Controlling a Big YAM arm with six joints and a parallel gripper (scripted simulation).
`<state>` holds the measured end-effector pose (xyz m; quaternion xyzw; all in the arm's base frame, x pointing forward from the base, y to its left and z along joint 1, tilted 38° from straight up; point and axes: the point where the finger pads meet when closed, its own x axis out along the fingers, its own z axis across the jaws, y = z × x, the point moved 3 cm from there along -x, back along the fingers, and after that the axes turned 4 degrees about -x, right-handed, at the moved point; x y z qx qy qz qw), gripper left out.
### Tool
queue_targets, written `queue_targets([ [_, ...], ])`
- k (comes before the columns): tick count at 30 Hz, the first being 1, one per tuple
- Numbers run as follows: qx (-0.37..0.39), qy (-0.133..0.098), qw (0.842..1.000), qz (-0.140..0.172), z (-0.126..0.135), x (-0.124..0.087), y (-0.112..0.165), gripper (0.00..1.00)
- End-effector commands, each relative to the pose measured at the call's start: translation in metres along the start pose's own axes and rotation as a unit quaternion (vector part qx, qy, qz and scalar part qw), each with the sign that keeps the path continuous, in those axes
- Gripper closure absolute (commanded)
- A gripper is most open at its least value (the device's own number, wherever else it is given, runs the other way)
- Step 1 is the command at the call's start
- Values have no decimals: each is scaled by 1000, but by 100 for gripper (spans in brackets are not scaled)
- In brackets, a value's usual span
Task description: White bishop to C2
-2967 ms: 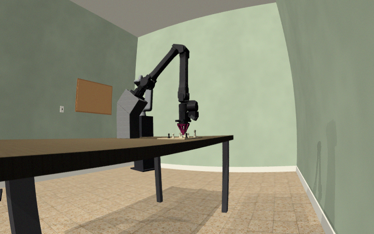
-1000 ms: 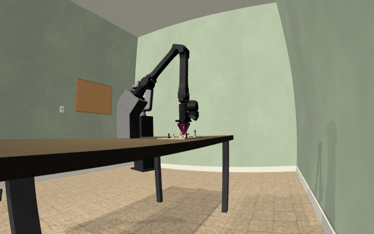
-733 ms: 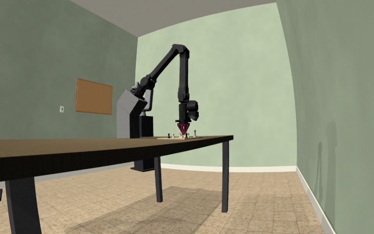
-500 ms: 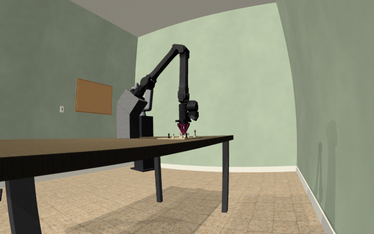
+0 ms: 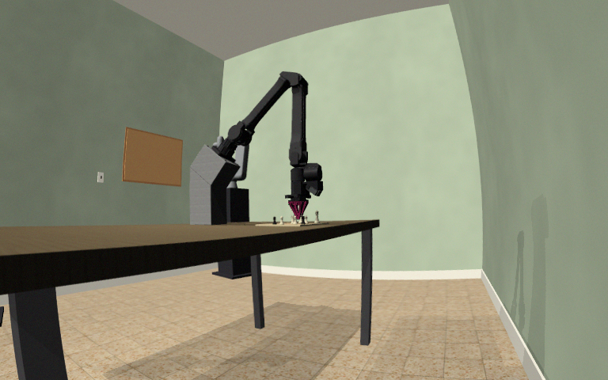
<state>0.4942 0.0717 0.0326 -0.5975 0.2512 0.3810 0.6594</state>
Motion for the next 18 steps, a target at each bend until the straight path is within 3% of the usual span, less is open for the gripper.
queue_targets([
  [1, 2, -2, 1000, -2, 4, 4, 0, 100],
  [12, 2, -2, 1000, -2, 4, 4, 0, 100],
  [13, 2, -2, 1000, -2, 4, 4, 0, 92],
  [18, 2, -2, 1000, -2, 4, 4, 0, 85],
])
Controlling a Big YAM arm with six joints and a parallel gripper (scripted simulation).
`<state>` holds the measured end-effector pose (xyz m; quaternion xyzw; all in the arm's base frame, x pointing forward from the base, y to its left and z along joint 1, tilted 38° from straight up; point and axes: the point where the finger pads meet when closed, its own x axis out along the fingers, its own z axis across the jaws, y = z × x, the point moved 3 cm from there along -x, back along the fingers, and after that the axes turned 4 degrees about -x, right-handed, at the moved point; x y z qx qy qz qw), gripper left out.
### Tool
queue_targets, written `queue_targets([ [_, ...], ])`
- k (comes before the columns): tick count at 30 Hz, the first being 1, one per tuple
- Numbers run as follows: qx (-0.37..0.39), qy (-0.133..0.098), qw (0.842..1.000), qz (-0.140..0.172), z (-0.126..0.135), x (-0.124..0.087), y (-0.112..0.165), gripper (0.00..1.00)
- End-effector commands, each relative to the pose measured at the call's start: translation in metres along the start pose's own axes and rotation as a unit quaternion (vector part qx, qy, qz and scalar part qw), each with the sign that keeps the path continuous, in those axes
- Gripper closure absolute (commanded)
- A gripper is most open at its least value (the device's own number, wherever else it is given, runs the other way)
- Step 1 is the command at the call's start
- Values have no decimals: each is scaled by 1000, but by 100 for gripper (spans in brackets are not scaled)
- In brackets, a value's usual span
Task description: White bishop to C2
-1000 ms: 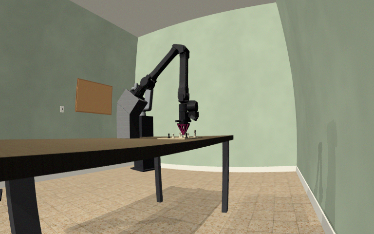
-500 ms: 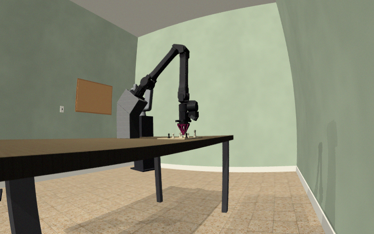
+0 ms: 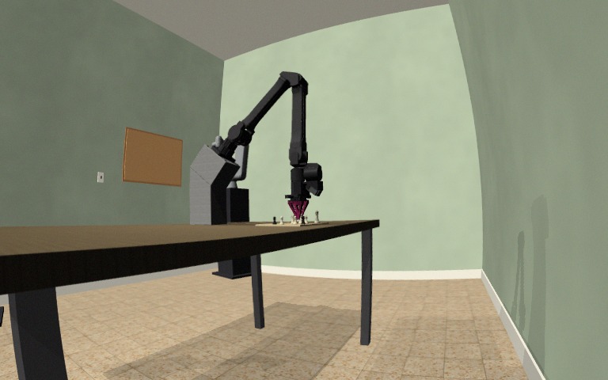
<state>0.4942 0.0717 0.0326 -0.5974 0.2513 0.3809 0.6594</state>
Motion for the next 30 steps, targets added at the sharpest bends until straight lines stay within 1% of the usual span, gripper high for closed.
queue_targets([
  [1, 2, -2, 1000, -2, 4, 4, 0, 78],
  [3, 2, -2, 1000, -2, 4, 4, 0, 78],
  [4, 2, -2, 1000, -2, 4, 4, 0, 71],
  [8, 2, -2, 1000, -2, 4, 4, 0, 71],
  [9, 2, -2, 1000, -2, 4, 4, 0, 64],
  [19, 2, -1, 1000, -1, 4, 4, 1, 64],
  [21, 1, -1, 1000, -6, 4, -6, -4, 64],
  [23, 1, -1, 1000, -6, 4, -6, -4, 64],
  [30, -1, 2, 1000, -8, -4, -33, -5, 64],
])
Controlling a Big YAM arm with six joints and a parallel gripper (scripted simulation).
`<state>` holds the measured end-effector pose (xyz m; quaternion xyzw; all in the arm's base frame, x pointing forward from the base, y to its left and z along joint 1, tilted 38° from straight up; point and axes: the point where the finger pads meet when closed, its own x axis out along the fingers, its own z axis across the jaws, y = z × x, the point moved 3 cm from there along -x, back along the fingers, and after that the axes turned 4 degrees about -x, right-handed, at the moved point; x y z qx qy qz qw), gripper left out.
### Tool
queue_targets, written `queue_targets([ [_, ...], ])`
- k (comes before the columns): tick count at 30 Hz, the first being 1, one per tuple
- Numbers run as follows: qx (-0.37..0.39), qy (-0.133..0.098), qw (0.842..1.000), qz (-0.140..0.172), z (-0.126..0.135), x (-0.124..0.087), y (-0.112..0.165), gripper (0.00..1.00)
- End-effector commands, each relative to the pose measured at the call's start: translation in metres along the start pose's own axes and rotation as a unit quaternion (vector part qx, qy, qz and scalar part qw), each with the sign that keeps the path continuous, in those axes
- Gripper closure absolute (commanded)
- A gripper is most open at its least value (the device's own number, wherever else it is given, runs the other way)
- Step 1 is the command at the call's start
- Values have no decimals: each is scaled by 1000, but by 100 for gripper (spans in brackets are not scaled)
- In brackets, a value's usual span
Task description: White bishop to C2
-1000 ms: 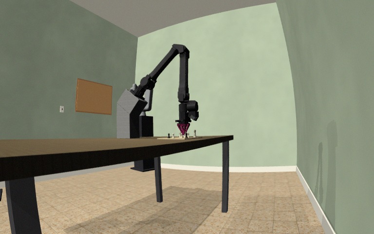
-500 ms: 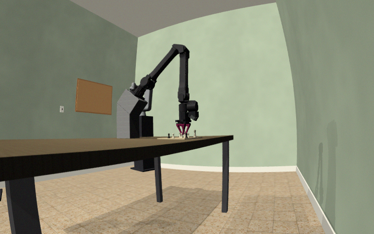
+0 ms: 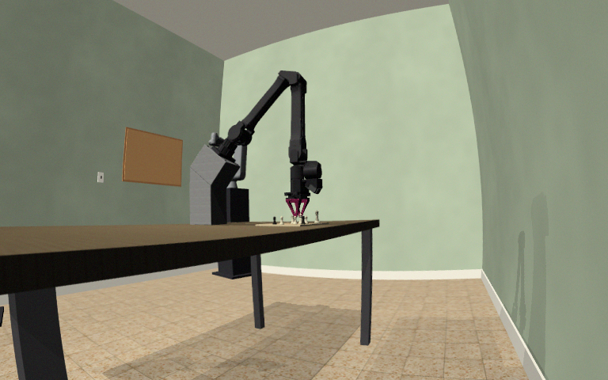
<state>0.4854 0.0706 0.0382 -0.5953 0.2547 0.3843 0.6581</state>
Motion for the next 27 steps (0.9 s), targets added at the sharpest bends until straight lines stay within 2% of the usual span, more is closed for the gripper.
queue_targets([
  [1, -2, 3, 1000, -13, -5, -28, -8, 64],
  [8, -2, 3, 1000, -14, -4, -66, -7, 64],
  [10, -2, 3, 1000, -14, -4, -66, -7, 64],
  [17, -2, 3, 1000, -14, -4, -87, -7, 64],
  [21, -3, 2, 1000, -6, -3, -84, -3, 64],
  [22, -2, 2, 1000, -1, -3, -80, 0, 0],
  [27, -3, 2, 1000, -3, -3, -80, -1, 0],
])
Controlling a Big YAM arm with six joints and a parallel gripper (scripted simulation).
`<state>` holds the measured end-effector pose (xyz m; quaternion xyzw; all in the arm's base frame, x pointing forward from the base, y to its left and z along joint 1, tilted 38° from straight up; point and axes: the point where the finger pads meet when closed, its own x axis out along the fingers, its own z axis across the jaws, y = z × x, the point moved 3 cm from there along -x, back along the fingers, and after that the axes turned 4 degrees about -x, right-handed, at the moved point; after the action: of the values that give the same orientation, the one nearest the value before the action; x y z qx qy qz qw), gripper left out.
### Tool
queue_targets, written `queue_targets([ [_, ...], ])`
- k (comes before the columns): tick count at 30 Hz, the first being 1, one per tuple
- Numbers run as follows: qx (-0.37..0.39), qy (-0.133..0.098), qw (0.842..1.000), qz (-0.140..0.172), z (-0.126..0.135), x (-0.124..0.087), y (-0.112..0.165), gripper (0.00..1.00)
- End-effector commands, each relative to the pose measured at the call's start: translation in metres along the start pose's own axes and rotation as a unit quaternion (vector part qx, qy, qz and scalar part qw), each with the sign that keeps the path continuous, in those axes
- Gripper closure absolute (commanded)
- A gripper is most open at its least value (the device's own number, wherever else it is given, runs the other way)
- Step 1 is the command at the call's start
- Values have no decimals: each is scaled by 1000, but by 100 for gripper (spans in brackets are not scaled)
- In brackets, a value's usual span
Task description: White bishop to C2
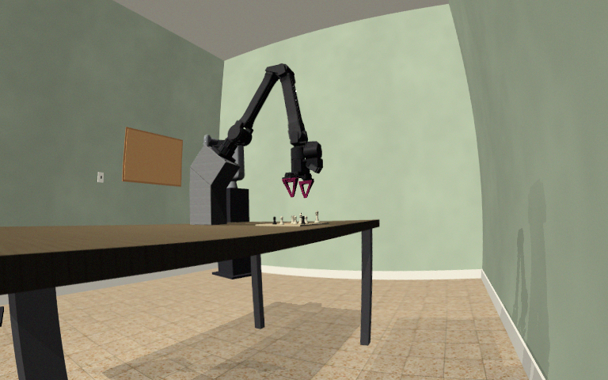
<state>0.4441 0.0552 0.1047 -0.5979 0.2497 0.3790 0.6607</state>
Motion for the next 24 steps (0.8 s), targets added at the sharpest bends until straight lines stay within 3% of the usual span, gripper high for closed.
queue_targets([
  [1, -1, 2, 1000, 5, -4, -1, 5, 0],
  [17, -1, 2, 1000, 5, -4, -1, 5, 0],
  [24, -1, 3, 1000, -6, -5, -19, -1, 0],
])
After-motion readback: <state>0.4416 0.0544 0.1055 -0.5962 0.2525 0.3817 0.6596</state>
